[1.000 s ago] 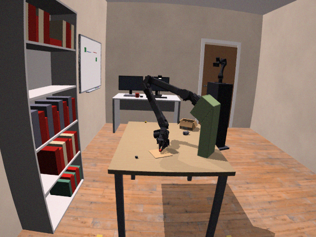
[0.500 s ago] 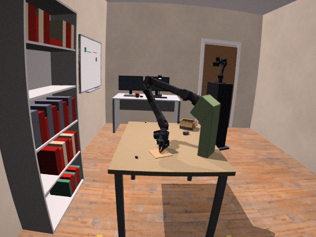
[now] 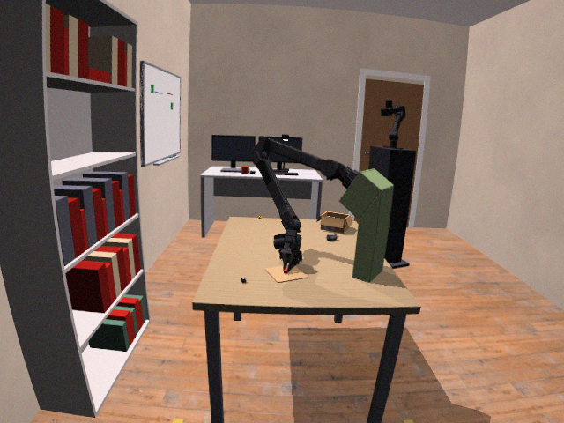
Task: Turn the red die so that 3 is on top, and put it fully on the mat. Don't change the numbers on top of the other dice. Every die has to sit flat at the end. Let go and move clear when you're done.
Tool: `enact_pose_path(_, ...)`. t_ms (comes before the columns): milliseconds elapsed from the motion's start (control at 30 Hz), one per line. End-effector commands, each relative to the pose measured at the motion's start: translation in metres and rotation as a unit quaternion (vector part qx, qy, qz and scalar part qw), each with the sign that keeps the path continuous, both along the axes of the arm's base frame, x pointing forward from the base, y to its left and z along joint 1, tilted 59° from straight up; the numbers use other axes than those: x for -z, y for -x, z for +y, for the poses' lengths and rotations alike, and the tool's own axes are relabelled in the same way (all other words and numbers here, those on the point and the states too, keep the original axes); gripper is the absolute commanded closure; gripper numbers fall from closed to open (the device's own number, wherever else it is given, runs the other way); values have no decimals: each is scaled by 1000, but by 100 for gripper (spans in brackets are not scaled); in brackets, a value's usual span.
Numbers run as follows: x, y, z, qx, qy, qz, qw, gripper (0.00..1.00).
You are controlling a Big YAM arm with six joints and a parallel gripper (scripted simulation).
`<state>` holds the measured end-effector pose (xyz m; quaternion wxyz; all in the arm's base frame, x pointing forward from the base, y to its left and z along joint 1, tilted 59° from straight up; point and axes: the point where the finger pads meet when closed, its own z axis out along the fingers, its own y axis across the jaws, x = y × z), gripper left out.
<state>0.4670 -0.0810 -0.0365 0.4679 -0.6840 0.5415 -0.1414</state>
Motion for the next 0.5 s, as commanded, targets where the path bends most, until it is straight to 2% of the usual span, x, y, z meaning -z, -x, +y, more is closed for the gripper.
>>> enact_pose_path(0,5,6,-2,0,-1,6,1000,89)
enact_pose_path(467,4,5,-3,0,-1,5,1000,89)
